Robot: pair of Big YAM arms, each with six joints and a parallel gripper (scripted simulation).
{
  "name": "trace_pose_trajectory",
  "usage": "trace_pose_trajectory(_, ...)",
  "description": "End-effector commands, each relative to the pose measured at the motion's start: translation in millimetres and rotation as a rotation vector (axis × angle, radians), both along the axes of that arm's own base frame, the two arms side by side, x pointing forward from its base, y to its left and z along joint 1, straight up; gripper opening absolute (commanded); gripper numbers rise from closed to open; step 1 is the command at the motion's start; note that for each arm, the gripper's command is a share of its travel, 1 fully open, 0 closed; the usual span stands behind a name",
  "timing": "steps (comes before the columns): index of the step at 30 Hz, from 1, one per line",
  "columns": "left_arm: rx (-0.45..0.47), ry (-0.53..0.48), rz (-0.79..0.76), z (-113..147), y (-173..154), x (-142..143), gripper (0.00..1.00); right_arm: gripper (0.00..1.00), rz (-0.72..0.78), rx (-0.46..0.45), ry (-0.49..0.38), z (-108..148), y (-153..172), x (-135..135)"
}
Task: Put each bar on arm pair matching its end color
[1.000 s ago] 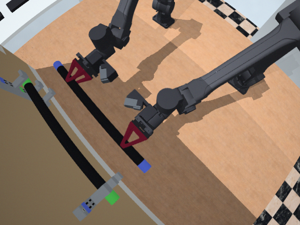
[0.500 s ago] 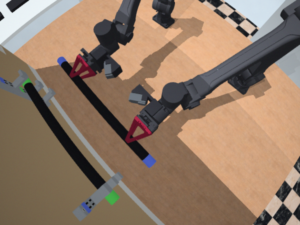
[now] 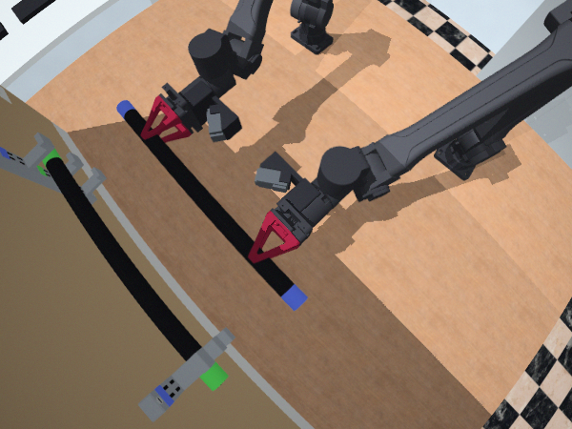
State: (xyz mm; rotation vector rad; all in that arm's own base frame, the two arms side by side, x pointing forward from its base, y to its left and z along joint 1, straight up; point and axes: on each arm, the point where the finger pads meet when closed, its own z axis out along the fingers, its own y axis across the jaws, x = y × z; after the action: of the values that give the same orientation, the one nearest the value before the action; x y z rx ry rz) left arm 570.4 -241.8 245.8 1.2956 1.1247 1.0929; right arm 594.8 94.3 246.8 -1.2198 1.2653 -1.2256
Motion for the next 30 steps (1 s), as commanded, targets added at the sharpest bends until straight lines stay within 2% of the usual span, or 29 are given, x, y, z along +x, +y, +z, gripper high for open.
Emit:
trace_pose_trajectory(1, -0.021, -0.064, 0.021, 29, 8, -4, 0.00, 0.00, -0.016, 0.031, -0.076, 34, -5, -8)
trace_pose_trajectory(30, -0.021, -0.064, 0.021, 27, 14, -45, 0.00, 0.00, -0.016, 0.031, -0.076, 30, -3, -50)
